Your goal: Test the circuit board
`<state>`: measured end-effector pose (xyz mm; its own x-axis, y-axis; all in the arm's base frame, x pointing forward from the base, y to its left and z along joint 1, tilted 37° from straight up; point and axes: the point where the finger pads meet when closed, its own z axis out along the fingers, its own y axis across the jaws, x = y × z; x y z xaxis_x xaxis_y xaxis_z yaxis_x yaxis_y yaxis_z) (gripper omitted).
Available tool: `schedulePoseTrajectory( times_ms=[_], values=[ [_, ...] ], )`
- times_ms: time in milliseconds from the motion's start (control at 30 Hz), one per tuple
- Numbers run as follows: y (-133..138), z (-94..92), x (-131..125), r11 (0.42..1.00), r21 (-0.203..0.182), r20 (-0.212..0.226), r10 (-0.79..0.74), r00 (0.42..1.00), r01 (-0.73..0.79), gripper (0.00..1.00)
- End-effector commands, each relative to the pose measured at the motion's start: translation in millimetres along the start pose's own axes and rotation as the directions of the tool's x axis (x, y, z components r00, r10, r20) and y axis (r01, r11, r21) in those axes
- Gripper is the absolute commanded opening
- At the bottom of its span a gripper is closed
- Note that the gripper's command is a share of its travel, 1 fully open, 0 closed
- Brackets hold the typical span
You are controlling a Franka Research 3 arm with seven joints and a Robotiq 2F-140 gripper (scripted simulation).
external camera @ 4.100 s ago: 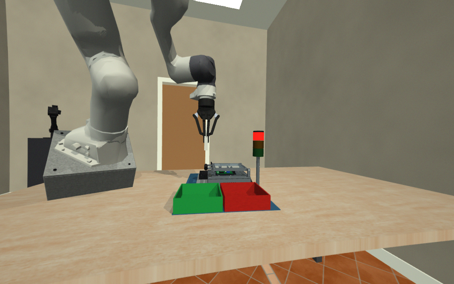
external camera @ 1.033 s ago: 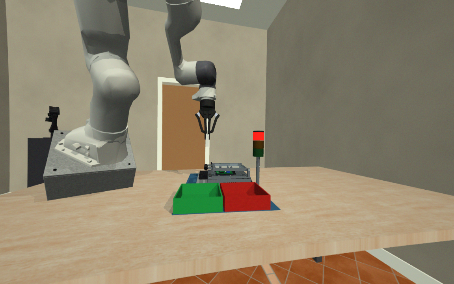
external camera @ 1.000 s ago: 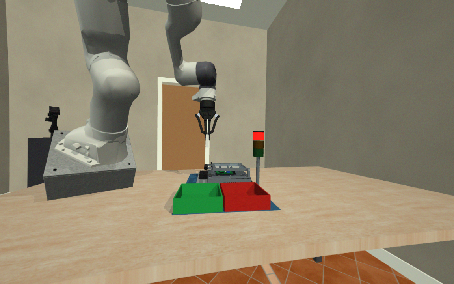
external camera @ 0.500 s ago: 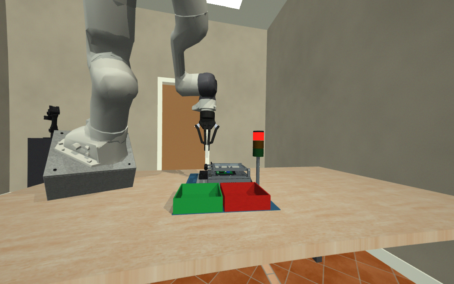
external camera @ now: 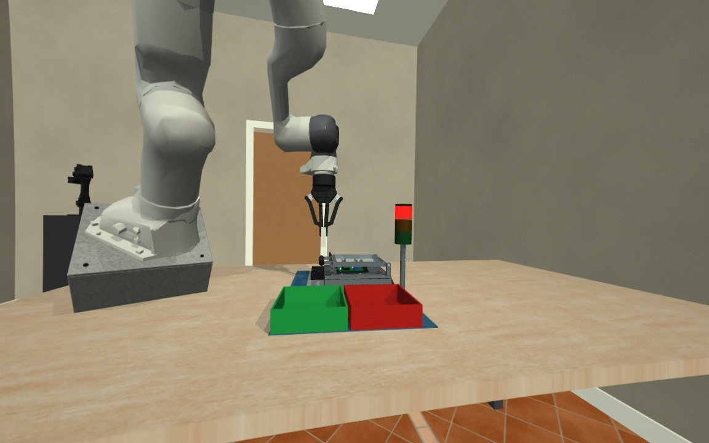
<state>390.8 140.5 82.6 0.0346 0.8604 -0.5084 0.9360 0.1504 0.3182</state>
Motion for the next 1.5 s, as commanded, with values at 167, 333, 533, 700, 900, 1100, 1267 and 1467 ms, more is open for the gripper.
schedulePoseTrajectory(
  times_ms=[167, 333, 533, 700, 900, 1100, 1267, 1467],
  values=[
    [0, 1.4, 0, 1.0, 0.001, -0.001, 0.01, 1.0, -0.01, 0.0],
    [0, 3.8, 0, 1.0, 0.001, -0.001, 0.01, 1.0, -0.01, 0.0],
    [-1, 10.9, -1, 1.0, 0.001, -0.001, 0.01, 1.0, -0.01, 0.0],
    [-1, 22.1, -1, 1.0, 0.001, -0.001, 0.01, 1.0, -0.01, 0.0],
    [-1, 28.8, -1, 1.0, 0.001, -0.001, 0.01, 1.0, -0.01, 0.0],
    [-1, 28.9, -1, 1.0, 0.001, -0.001, 0.01, 1.0, -0.01, 0.0],
    [-1, 28.9, -1, 1.0, 0.001, -0.001, 0.01, 1.0, -0.01, 0.0],
    [-1, 28.9, -1, 1.0, 0.001, -0.001, 0.01, 1.0, -0.01, 0.0]
  ],
)
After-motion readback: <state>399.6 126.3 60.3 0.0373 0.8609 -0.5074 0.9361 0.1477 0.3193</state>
